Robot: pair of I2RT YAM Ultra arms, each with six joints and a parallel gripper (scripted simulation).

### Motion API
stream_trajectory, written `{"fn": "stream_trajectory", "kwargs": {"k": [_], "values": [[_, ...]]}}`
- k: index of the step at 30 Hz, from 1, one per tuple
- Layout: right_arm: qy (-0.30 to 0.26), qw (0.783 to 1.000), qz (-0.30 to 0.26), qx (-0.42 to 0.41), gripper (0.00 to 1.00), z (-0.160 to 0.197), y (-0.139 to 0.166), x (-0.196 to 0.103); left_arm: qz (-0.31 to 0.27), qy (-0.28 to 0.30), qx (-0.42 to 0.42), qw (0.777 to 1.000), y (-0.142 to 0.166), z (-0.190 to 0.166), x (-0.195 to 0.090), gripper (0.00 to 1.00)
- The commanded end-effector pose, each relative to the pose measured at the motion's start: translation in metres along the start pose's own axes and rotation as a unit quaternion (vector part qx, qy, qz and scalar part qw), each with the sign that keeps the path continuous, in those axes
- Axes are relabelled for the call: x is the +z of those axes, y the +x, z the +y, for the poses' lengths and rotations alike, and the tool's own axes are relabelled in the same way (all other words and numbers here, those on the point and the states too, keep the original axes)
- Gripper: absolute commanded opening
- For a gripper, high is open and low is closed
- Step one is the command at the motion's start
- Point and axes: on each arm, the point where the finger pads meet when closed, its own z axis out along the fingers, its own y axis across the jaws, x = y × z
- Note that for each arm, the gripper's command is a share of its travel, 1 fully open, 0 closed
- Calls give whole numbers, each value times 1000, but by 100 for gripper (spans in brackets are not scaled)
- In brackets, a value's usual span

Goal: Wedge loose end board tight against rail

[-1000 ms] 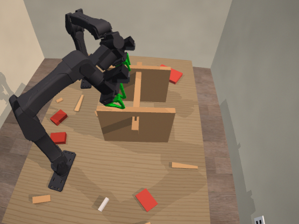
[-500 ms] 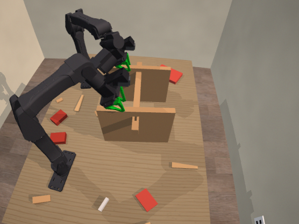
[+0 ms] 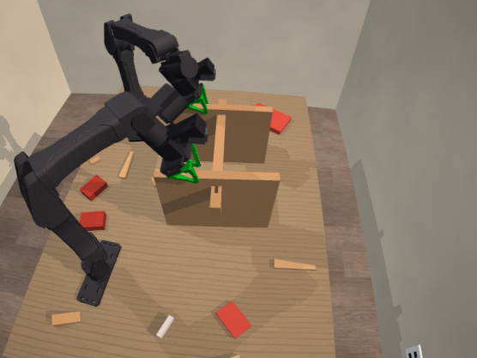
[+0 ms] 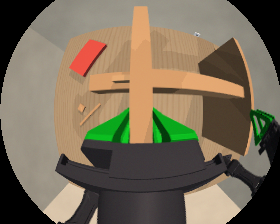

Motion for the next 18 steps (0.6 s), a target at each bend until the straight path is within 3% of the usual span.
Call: {"fn": "stream_trajectory", "kwargs": {"k": [1,18], "values": [[-9,1000,-27,10,52,-4,-9,-7,-40,12,-15,999,-18,4,-18,0],[-8,1000,-28,9,52,-4,2,9,-40,12,-15,999,-18,4,-18,0]]}}
